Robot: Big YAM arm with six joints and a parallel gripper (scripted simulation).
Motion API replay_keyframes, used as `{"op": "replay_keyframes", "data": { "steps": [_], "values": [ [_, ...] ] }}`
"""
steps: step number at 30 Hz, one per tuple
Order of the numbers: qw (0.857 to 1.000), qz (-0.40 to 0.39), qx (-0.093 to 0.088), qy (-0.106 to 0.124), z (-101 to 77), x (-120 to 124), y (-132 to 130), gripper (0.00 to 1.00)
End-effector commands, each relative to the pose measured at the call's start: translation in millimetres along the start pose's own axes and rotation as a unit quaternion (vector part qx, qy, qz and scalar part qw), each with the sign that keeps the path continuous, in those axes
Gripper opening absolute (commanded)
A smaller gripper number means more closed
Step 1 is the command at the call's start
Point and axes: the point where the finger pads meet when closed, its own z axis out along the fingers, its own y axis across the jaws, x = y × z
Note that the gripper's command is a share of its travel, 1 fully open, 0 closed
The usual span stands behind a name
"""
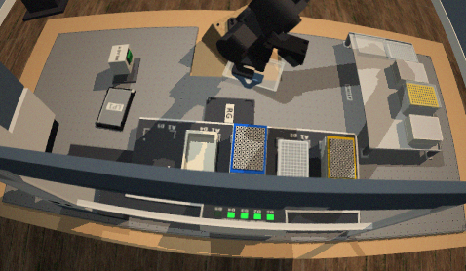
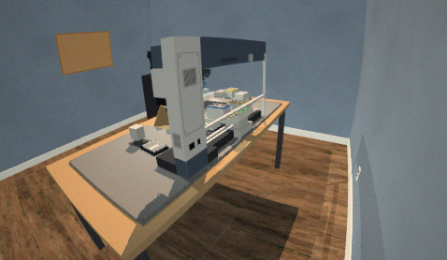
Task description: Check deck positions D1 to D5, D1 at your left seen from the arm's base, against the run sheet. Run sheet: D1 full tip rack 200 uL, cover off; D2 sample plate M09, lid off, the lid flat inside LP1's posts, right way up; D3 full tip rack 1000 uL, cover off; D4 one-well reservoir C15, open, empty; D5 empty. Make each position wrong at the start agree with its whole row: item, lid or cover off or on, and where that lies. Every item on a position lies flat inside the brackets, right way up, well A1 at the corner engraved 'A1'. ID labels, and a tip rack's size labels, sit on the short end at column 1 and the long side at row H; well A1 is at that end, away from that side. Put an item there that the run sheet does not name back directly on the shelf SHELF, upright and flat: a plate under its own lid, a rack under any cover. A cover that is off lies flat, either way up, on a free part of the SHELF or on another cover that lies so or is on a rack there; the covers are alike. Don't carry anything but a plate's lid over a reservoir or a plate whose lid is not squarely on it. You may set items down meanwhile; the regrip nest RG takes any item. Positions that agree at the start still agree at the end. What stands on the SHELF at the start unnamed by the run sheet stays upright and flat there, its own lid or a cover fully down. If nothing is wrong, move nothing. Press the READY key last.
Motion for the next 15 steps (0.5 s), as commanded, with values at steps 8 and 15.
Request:
{"op": "replay_keyframes", "data": {
  "steps": [8,15],
  "values": [
    [0.999,-0.039,0.011,0.001,-11.4,-3.8,-8.0,0.0],
    [0.998,-0.06,0.012,0.001,-14.9,-17.6,-3.8,0.0]
  ]
}}
